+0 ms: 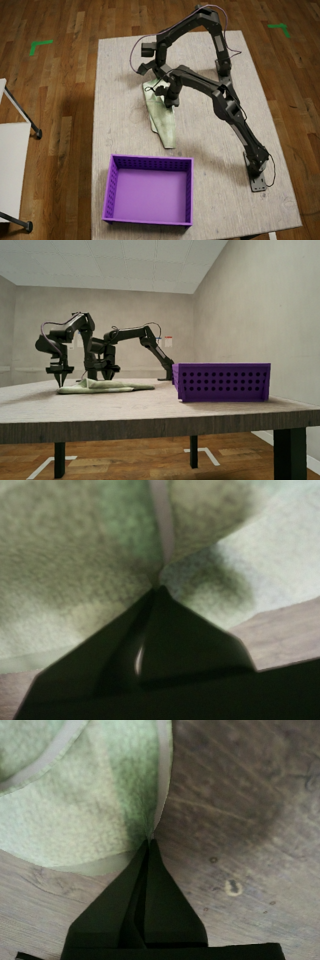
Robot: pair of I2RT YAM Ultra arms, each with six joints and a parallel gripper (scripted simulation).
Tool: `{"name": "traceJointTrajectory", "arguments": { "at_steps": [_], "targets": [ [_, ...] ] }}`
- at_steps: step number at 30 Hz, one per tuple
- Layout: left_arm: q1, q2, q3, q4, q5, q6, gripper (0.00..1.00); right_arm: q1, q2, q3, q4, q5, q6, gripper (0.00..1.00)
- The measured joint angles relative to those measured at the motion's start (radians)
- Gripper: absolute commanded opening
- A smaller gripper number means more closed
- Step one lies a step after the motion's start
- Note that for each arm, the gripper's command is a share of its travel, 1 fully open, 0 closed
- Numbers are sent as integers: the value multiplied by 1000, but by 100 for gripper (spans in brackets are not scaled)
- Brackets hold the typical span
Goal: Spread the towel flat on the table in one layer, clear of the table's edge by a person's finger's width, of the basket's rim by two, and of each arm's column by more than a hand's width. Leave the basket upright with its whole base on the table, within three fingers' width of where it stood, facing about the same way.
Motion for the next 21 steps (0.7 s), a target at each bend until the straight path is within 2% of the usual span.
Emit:
{"name": "traceJointTrajectory", "arguments": {
  "at_steps": [14, 21],
  "targets": [
    [-9, -2, 104, -65, 1, -4, 0, -23, -55, 23, -53, 21, -22, 0],
    [-9, -2, 106, -85, 1, -4, 0, -23, -47, 24, -67, 22, -25, 0]
  ]
}}
